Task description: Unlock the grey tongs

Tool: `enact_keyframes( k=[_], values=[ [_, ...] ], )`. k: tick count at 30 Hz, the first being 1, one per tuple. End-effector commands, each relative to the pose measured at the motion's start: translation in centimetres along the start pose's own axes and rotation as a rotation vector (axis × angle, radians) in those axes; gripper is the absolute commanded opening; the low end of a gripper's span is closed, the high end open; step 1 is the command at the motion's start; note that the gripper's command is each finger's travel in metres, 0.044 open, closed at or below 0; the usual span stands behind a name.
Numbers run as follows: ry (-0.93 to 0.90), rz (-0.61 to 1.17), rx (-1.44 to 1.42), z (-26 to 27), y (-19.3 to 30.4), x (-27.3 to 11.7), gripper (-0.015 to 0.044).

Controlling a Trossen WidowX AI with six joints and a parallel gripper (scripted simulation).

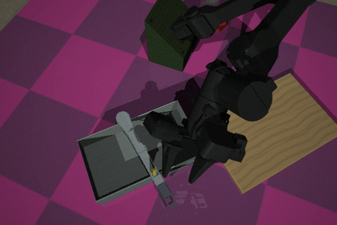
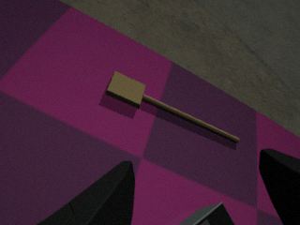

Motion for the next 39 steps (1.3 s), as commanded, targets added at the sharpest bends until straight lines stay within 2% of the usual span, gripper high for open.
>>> enact_keyframes(
  k=[1, 6, 9, 26, 39],
  values=[
    [-0.090, 0.209, -0.193, 1.7, 6.0, 3.1, 0.0260],
    [-0.245, 0.411, -0.401, 3.9, 12.4, 5.0, 0.0260],
    [-0.309, 0.472, -0.470, 4.7, 14.5, 5.3, 0.0260],
    [-0.313, 0.477, -0.475, 4.6, 15.3, 5.1, 0.0260],
    [-0.314, 0.477, -0.475, 4.8, 16.1, 6.8, 0.0260]
  ],
)
Point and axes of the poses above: the point midway between the two fingers, 35 mm back from their tips, its own x axis out along the fingers, its own z axis across the jaws, y = z × x, the point moved 4 cm from there along -x, back along the fingers, and after that the axes turned 8 degrees about -x, right-handed, at the moved point
